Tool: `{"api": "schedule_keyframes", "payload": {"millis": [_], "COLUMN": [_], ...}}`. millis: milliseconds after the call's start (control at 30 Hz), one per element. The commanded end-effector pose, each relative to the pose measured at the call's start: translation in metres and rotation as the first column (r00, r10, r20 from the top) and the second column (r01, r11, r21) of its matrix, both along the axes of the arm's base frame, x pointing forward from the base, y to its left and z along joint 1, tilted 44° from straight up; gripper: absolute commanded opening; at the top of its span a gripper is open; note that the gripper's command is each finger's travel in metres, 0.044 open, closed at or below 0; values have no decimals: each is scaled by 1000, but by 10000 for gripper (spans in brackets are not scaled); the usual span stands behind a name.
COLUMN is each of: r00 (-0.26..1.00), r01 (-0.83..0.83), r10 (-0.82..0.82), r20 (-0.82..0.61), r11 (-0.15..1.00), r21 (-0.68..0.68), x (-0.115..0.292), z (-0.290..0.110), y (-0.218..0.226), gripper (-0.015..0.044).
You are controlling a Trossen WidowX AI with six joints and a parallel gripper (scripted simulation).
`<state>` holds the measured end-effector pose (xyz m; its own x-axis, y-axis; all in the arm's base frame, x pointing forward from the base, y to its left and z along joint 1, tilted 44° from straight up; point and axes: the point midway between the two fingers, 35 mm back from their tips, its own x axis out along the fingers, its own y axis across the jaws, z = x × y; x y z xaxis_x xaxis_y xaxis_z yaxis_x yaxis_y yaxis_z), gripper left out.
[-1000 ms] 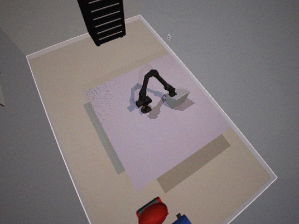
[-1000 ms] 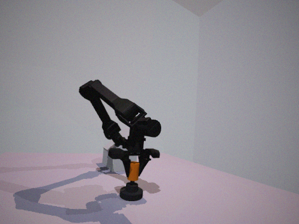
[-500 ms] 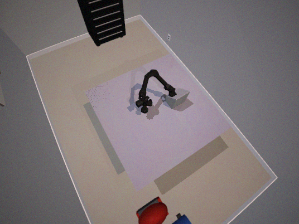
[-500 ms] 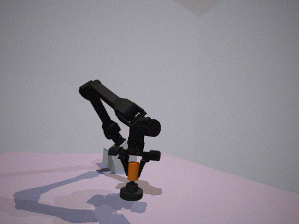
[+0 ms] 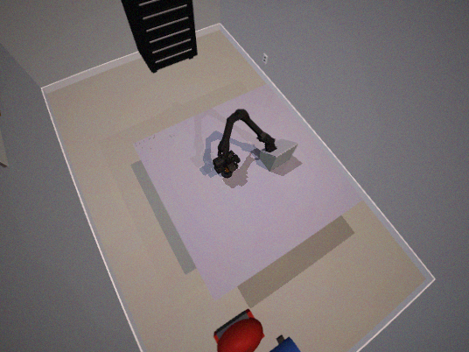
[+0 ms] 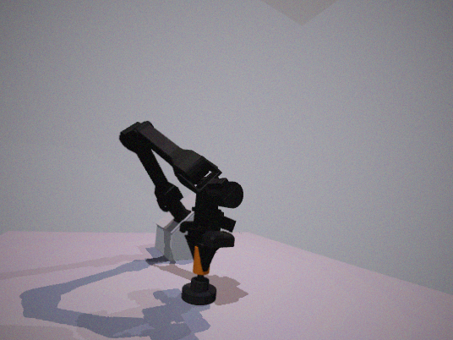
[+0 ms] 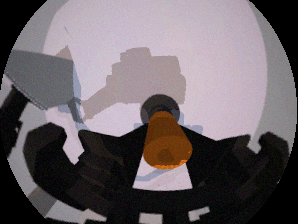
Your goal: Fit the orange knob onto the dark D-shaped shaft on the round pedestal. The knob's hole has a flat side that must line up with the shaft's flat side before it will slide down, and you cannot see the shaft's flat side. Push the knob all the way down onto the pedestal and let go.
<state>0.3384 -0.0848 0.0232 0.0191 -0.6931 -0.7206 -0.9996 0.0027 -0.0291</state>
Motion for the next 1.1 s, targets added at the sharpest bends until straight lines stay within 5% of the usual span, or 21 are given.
{"api": "schedule_keyframes", "payload": {"millis": [0,367,667,1067], "r00": [920,400,-204,-249], "r01": [280,651,688,680], "r10": [-282,-666,-720,-713], "r20": [273,629,663,655], "r11": [959,690,377,353], "r21": [46,317,620,643], "x": [0,0,-1,0], "z": [1,3,1,0], "y": [1,2,1,1], "gripper": [0,0,0,0]}}
